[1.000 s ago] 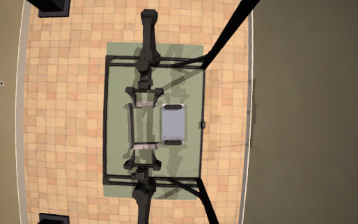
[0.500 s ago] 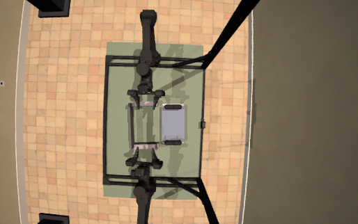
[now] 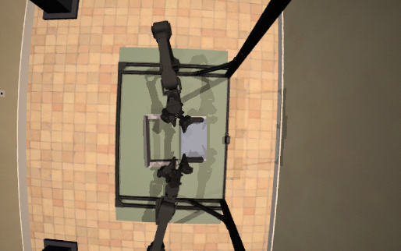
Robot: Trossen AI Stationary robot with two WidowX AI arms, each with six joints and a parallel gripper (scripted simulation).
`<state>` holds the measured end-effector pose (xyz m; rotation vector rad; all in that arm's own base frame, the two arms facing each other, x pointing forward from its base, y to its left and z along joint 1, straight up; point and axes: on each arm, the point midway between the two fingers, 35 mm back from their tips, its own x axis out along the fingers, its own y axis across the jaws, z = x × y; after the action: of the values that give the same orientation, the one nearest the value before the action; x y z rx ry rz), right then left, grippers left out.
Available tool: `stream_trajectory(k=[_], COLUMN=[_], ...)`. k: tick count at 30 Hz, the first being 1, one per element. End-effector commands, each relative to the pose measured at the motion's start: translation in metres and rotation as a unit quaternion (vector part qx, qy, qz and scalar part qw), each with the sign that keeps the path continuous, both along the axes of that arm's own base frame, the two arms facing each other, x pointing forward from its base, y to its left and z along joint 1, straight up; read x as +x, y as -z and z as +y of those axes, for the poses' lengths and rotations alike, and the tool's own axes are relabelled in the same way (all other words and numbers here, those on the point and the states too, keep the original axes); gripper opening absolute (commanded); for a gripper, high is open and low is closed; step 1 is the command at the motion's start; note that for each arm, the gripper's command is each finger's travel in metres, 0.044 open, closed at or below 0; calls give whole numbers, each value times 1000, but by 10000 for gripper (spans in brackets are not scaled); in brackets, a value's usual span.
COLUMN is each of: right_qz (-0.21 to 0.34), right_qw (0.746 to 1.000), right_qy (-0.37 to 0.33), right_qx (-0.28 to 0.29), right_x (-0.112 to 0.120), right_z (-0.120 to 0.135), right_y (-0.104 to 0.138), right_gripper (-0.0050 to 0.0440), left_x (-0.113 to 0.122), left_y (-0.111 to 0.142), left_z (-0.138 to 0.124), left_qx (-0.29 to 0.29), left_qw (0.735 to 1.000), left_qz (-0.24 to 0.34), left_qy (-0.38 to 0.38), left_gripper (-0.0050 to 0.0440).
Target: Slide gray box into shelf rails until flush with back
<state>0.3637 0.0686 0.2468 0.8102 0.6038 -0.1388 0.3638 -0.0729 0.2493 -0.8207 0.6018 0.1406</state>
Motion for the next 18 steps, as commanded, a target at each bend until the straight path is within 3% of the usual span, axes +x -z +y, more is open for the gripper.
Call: stream_trajectory(k=[1,7,9,13,18], right_qz=[80,200,200,273,316], right_qw=[994,960,960,920,884], right_qy=[47,145,145,232,304], right_qx=[63,130,130,156,162], right_x=[1,-6,-6,-16,-25], right_z=[18,44,44,61,73], right_y=[15,41,41,57,67], right_gripper=[380,380,380,380,380], left_x=[1,-6,-6,-17,-27], left_y=[18,44,44,61,71], left_z=[-20,-47,-47,-65,-77], left_qx=[-61,-134,-134,-166,-171], left_qw=[993,957,957,912,874], left_qz=[85,205,205,275,313], left_qy=[-48,-157,-157,-256,-330], left_gripper=[380,380,380,380,380])
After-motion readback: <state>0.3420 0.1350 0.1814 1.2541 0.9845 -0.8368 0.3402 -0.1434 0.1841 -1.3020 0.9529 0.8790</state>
